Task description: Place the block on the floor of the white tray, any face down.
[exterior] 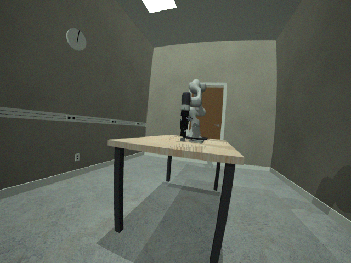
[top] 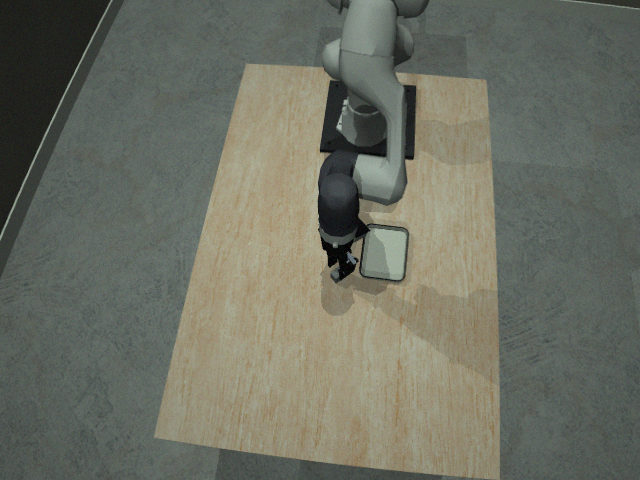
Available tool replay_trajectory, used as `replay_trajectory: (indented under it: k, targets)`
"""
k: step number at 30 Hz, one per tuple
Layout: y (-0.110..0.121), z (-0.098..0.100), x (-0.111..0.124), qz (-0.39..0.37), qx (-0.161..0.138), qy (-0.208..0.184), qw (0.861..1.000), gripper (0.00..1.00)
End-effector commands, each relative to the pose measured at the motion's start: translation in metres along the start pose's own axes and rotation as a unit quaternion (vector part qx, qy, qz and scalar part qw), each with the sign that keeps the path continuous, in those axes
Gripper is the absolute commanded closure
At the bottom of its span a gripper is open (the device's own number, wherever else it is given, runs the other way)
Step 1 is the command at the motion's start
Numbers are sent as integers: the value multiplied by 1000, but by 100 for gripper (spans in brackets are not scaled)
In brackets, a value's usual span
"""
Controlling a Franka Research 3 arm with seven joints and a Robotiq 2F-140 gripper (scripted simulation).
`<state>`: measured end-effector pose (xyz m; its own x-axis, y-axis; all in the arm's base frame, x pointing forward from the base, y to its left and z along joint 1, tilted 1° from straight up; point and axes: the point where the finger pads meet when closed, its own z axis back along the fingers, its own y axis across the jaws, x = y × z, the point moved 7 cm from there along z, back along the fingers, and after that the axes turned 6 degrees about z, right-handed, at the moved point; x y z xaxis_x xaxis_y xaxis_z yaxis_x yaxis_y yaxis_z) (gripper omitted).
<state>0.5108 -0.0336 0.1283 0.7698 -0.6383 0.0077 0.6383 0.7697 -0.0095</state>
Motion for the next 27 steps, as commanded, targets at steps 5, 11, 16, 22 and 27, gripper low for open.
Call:
replay_trajectory:
  k: [5, 11, 16, 22, 27]
  targets:
    - [1, 0, 1, 3, 3, -2, 1000, 65]
    - [1, 0, 1, 3, 3, -2, 1000, 65]
    - [1, 0, 1, 3, 3, -2, 1000, 65]
    - [1, -2, 1, 3, 3, -2, 1000, 65]
    - [1, -13, 1, 3, 3, -2, 1000, 65]
